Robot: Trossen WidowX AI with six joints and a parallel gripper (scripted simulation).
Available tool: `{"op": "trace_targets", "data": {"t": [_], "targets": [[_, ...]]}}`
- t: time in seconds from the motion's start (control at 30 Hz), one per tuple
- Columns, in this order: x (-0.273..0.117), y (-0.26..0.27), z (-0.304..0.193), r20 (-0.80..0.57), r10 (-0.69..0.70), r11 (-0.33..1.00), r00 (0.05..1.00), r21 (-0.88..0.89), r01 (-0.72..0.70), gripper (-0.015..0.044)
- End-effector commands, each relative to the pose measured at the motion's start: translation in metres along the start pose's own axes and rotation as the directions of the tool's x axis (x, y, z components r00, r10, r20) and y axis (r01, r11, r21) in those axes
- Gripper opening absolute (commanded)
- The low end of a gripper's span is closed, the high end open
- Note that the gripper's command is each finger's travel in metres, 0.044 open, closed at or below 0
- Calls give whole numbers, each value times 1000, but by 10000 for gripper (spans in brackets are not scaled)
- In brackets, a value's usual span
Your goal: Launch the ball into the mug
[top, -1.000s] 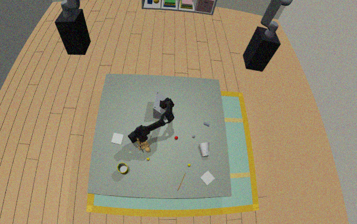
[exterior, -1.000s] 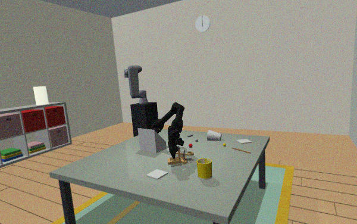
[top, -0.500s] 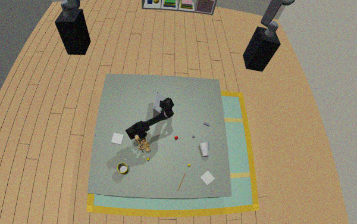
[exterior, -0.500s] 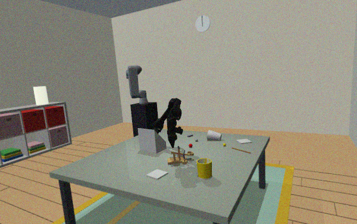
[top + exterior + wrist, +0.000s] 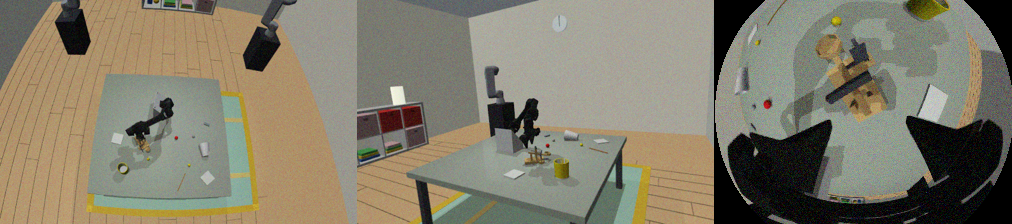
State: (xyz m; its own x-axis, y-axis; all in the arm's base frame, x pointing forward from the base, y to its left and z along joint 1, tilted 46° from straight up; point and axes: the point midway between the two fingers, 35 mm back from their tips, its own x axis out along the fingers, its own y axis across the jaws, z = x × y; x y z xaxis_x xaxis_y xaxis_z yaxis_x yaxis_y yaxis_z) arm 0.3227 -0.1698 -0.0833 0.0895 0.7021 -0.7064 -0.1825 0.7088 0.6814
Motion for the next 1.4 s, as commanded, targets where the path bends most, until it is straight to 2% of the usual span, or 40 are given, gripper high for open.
{"op": "trace_targets", "data": {"t": [0.0,0.3,0.6,1.0,1.37], "targets": [[-1,1,0,1,1,992,1000,128,-1,440],[-2,1,0,1,1,905,1000,426,-2,440],[-3,1,-1,1,2,730,1000,684,-2,440],[-4,2,-1,2,2,391,1000,921,-2,440],[-6,2,-2,2,2,20,1000,1000,-2,440]]}}
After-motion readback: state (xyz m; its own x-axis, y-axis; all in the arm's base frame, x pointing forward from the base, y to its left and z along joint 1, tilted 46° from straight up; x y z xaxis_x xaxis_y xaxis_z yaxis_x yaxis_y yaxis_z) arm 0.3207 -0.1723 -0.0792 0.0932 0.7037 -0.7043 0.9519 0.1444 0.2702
